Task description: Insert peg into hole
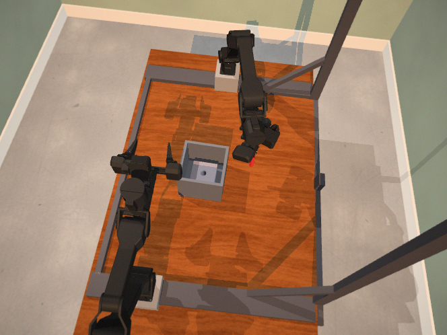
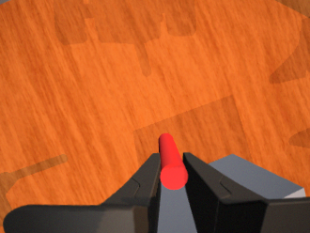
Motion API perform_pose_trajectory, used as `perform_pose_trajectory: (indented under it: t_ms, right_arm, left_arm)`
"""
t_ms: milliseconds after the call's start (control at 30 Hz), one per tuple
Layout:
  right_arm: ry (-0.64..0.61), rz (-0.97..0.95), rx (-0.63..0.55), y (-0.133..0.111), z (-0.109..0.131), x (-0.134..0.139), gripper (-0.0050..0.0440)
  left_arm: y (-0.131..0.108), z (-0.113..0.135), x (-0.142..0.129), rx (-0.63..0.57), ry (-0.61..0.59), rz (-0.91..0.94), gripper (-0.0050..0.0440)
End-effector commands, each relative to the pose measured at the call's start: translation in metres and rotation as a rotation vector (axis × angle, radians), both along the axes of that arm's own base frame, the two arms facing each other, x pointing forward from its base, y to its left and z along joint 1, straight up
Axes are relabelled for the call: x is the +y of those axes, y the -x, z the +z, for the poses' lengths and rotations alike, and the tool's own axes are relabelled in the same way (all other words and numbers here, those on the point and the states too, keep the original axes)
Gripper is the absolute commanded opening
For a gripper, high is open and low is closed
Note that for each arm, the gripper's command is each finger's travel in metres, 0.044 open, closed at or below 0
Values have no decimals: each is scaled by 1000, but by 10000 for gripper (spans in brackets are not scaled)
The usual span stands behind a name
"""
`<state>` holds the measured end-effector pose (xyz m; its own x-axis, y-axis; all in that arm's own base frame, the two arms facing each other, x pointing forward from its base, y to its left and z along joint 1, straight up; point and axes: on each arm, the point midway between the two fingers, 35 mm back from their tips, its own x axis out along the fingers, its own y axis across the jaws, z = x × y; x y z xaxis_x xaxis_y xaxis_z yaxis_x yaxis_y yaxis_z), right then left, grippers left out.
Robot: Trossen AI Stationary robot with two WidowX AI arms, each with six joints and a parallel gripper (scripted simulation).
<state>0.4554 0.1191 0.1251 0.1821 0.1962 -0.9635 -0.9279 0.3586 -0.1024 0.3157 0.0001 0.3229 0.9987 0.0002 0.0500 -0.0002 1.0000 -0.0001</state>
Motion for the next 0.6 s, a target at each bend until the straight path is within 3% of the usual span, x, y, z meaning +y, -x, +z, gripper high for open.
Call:
perform_pose_trajectory:
  t_ms: [0,167,233,267,333,367,567]
  right_arm:
    - [-31,-193,-112,-15,53,-12,-50]
    - [-91,-400,-181,-24,90,-24,-50]
    - [-91,-400,-181,-24,90,-24,-50]
    - [-77,-388,-146,-24,75,-21,-50]
    - [-53,-482,-76,-27,48,-42,-50]
    - [-77,-557,-105,-32,60,-53,-50]
    - [-120,-872,-82,-41,60,-96,-50]
  left_arm:
    - [1,2,-1,-6,-5,-2,440]
    - [1,2,-1,-6,-5,-2,440]
    - [1,2,-1,-6,-5,-2,440]
    - [1,2,-1,-6,-5,-2,440]
    - [1,2,-1,-6,-5,-2,440]
    - [1,2,-1,-6,-5,-2,440]
    - [1,2,-1,-6,-5,-2,440]
